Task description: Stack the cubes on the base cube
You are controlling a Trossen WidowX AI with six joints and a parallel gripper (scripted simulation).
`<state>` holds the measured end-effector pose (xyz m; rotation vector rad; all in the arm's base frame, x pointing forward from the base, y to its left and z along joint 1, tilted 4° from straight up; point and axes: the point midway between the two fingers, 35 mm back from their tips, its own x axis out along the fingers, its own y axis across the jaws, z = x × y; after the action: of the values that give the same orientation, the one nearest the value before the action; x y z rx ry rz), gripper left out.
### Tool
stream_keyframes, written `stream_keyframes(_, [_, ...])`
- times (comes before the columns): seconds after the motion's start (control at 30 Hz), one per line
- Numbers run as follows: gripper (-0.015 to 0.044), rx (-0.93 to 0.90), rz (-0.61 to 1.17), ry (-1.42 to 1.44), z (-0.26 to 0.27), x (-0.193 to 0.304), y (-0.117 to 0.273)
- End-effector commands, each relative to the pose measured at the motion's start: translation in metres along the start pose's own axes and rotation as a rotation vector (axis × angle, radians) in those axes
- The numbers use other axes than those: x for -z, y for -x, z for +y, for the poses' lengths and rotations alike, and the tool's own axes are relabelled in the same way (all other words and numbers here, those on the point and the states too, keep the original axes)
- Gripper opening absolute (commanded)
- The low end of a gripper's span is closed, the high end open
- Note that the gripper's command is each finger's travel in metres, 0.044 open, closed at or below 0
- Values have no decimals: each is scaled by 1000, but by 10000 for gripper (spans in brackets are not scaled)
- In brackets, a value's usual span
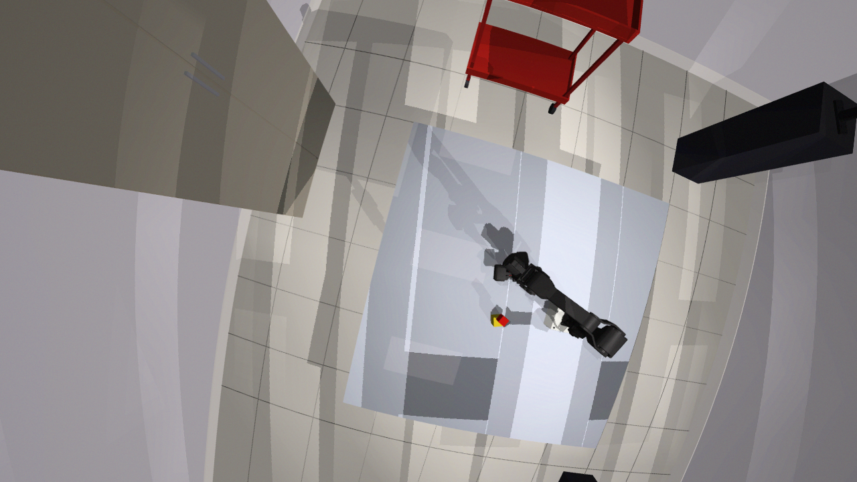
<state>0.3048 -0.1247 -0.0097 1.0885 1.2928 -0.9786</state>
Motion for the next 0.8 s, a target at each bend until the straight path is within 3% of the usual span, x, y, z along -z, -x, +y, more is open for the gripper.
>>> stream_keyframes(0.0, [265, 12, 11, -5, -4, 3, -8])
stream_keyframes(0.03, [265, 12, 11, -5, -4, 3, -8])
stream_keyframes(0.23, [108, 12, 11, -5, -4, 3, -8])
stream_keyframes(0.77, [105, 13, 10, -2, -1, 0, 17])
